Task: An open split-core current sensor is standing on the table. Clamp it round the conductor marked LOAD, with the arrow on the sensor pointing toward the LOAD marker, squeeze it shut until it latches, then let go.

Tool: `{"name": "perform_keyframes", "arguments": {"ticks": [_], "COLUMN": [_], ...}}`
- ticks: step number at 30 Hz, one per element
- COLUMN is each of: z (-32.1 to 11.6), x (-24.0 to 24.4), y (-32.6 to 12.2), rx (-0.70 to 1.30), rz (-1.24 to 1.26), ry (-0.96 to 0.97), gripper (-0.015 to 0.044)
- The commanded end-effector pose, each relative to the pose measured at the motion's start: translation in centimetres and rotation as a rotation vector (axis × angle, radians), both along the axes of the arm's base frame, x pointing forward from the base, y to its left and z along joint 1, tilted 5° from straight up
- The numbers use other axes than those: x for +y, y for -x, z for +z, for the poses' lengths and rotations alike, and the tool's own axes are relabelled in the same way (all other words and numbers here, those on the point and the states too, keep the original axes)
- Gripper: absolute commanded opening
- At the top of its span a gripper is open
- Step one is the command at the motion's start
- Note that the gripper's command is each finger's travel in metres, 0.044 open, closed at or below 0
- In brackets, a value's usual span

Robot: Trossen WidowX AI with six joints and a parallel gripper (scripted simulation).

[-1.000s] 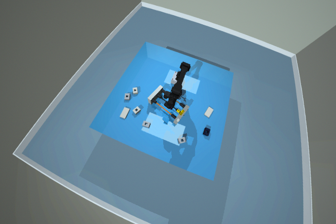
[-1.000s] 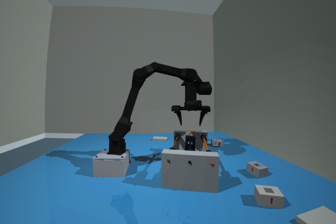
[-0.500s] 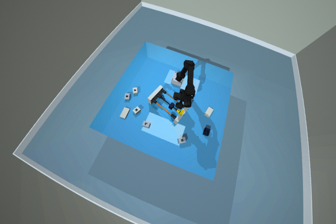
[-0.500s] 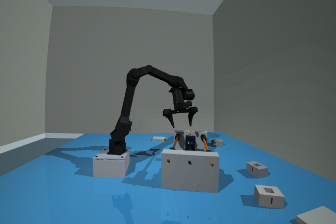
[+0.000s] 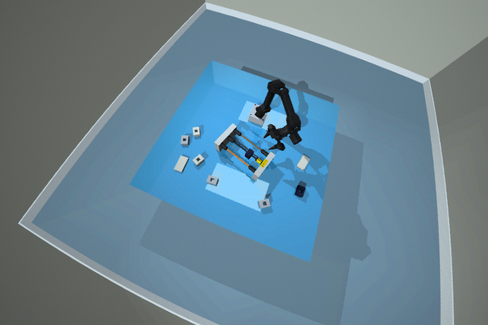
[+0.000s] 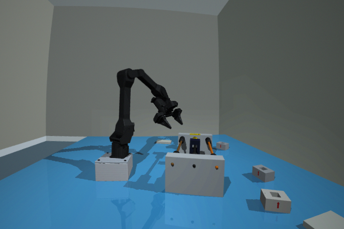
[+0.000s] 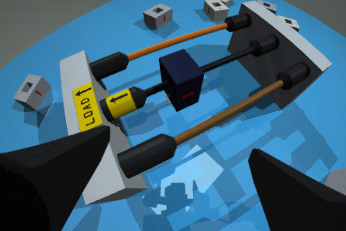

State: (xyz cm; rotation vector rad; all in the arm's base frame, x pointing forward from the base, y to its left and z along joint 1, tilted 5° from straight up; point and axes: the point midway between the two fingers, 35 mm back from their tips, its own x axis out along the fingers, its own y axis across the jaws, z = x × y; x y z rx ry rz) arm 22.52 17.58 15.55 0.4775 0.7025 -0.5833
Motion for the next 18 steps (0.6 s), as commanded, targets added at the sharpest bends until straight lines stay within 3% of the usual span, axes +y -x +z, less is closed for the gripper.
{"name": "perform_keyframes", "arguments": {"ticks": [1,13,17,18], "z": [0.0,-0.1,-0.4,-0.2], "x": [0.1,0.0,-1.2,-0.4], "y": [0.0,-0.1,-2.2,-0.6], "rx": [0.006,0.013,0.141,0.067], "rz": [-0.002,-0.010,-0.172,-0.061], "ry": [-0.004,-0.009,-0.116,-0.047], "gripper": [0.0440,0.0440,0.0440,0.0440]}}
